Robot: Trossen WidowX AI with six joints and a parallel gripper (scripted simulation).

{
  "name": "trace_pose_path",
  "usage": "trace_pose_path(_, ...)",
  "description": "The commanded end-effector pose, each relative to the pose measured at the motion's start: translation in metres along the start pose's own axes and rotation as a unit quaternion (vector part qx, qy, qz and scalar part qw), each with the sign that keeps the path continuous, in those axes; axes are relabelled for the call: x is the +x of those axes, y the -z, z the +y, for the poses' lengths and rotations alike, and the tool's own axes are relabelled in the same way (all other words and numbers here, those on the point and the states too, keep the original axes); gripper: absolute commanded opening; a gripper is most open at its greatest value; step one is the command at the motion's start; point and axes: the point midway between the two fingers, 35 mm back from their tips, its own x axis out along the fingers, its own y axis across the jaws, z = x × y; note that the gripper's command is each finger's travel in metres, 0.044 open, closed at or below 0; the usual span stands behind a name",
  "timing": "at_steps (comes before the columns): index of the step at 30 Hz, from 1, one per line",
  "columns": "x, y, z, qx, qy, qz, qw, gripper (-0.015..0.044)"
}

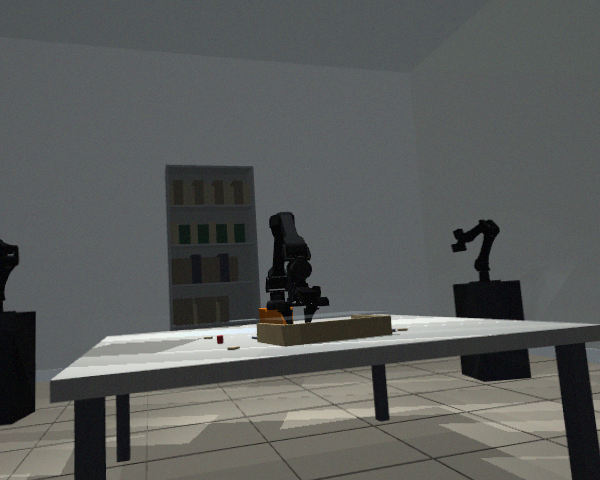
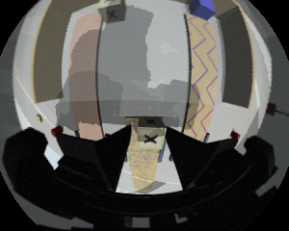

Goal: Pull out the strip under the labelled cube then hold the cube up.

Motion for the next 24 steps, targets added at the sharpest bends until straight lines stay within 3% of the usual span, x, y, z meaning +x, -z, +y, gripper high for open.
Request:
trace_pose_path(1,-0.001,0.0,0.0,0.0,0.0,-0.001,1.0,0.0171)
trace_pose_path(8,-0.001,0.0,0.0,0.0,0.0,-0.001,1.0,0.0105)
trace_pose_path(12,-0.003,0.002,0.0,0.0,0.0,-0.001,1.0,0.0)
trace_pose_path(24,-0.034,0.045,0.01,0.002,0.001,0.003,1.0,0.0)
